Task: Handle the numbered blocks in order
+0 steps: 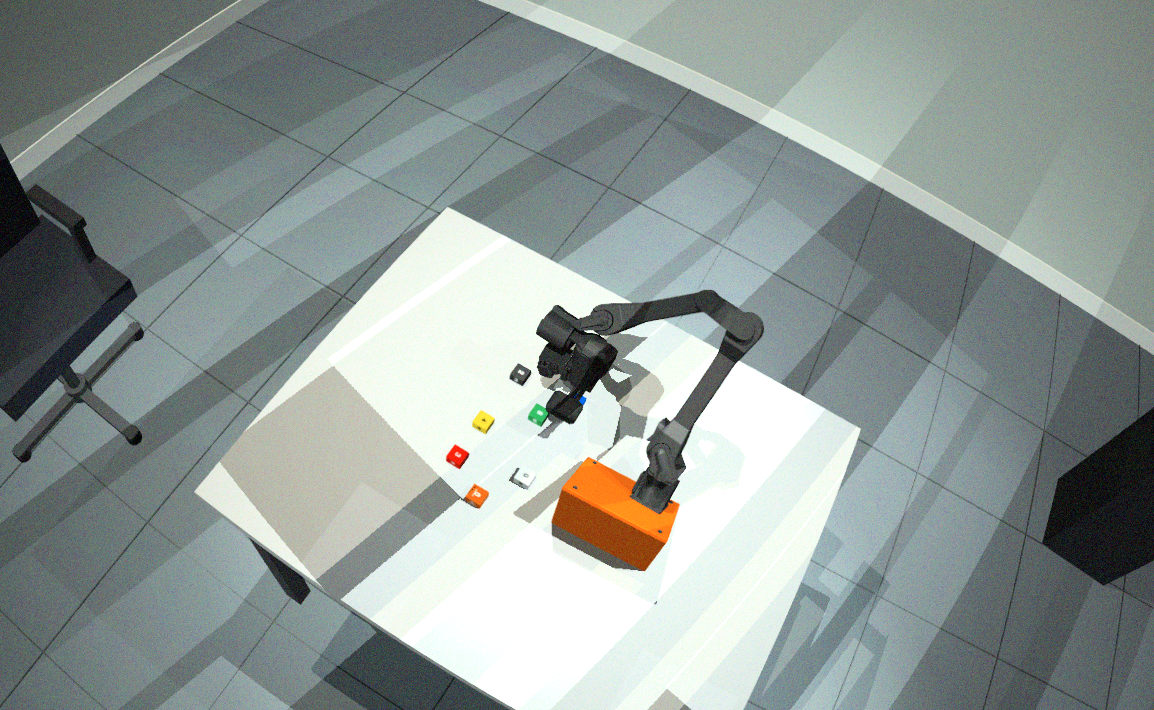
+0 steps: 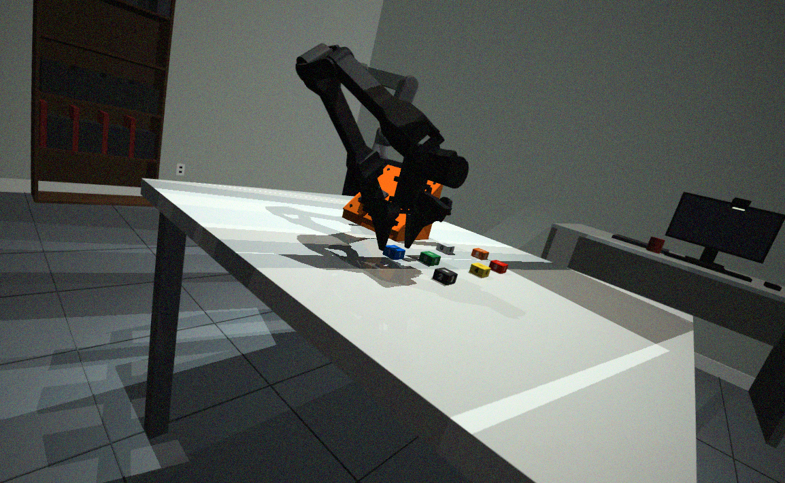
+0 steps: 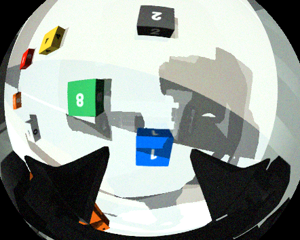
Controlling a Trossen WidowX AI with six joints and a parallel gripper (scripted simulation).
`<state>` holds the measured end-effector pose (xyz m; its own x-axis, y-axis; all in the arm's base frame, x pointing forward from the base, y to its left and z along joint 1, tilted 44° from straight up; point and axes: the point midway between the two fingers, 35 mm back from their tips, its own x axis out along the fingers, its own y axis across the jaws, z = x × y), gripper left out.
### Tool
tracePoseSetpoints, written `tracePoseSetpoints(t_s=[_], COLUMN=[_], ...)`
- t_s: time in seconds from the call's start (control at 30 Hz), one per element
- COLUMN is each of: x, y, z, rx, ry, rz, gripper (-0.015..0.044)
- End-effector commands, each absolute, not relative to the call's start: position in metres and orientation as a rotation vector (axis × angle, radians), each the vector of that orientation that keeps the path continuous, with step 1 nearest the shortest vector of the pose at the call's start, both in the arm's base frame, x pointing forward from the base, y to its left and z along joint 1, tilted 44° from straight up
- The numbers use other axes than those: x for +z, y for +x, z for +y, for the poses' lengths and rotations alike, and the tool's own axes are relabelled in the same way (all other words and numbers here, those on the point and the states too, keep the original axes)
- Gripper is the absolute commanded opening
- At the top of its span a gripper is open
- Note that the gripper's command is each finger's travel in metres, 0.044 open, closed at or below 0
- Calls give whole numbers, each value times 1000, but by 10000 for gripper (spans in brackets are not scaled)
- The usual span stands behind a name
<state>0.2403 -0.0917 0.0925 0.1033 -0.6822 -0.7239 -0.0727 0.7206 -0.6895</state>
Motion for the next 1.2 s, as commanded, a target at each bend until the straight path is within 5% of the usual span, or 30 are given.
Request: tracePoseSetpoints(t_s=[0.0, 0.17, 0.53, 0.9, 1.17], x=[112, 114, 171, 172, 175], y=[240, 239, 230, 232, 318], z=[-74, -72, -17, -16, 1], rx=[-504, -504, -501, -501, -502], ry=[-670, -670, -669, -669, -666], rz=[1403, 1403, 1406, 1406, 1401], gripper=[400, 400, 120, 120, 120])
